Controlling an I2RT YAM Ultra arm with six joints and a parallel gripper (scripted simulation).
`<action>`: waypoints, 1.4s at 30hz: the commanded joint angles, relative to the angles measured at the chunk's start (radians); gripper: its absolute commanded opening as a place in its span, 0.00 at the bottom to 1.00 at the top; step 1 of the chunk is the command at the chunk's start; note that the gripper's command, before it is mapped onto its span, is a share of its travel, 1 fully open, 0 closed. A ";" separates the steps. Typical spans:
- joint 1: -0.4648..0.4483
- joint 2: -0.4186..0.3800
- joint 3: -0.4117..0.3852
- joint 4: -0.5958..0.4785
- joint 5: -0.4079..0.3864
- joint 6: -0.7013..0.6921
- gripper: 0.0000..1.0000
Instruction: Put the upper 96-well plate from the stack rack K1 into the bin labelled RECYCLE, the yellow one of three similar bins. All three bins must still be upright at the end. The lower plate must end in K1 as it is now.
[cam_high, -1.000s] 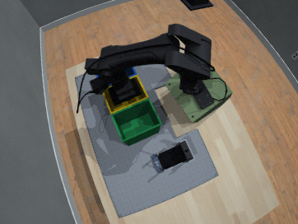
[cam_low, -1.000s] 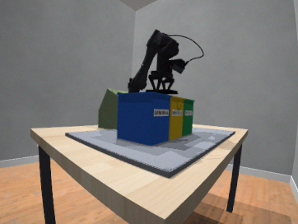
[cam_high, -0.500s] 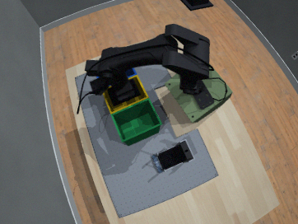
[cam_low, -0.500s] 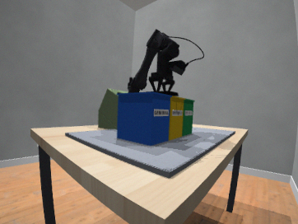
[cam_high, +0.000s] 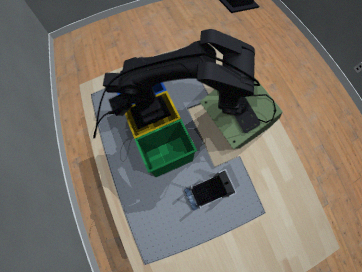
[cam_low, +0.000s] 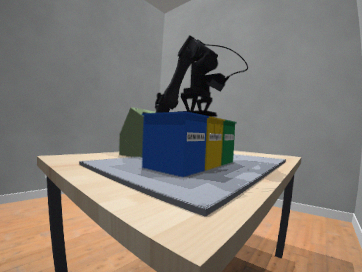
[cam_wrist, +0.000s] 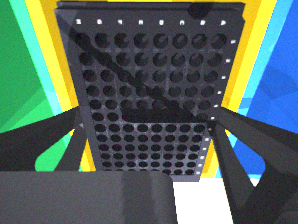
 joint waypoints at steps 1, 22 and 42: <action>-0.010 -0.020 -0.005 0.021 -0.003 0.005 0.00; 0.021 0.007 -0.035 0.073 0.005 0.023 0.00; 0.024 0.037 -0.069 0.122 0.013 0.037 0.00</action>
